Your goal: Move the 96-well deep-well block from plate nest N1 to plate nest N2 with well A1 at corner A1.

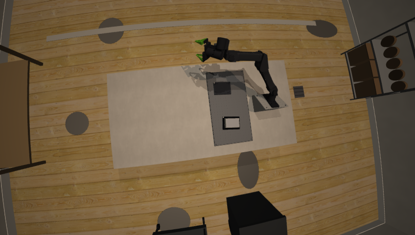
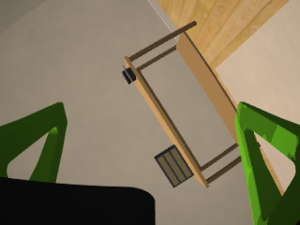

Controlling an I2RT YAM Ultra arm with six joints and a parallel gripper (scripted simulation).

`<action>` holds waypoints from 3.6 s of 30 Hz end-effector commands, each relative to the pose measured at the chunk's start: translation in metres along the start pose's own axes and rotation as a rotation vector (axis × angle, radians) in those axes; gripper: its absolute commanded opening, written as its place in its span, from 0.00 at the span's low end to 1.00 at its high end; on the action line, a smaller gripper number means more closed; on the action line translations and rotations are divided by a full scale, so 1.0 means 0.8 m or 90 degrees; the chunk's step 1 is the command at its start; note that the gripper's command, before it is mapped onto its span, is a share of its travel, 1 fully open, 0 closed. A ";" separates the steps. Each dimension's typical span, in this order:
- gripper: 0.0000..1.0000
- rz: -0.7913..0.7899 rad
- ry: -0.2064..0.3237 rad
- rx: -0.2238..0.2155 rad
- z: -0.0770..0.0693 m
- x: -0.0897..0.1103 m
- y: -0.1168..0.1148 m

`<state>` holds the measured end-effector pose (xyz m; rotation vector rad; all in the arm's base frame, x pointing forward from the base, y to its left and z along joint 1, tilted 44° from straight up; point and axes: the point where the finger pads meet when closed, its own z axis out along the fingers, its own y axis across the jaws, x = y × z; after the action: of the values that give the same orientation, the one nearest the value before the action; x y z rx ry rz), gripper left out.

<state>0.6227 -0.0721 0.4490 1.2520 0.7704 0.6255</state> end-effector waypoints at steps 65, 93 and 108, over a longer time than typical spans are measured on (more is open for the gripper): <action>1.00 -0.285 0.186 0.192 -0.070 0.155 -0.175; 1.00 -0.446 0.269 0.294 -0.136 0.209 -0.310; 1.00 -0.532 0.320 0.334 -0.173 0.221 -0.348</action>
<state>0.6264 0.0626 0.1390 1.1242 1.8144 0.0085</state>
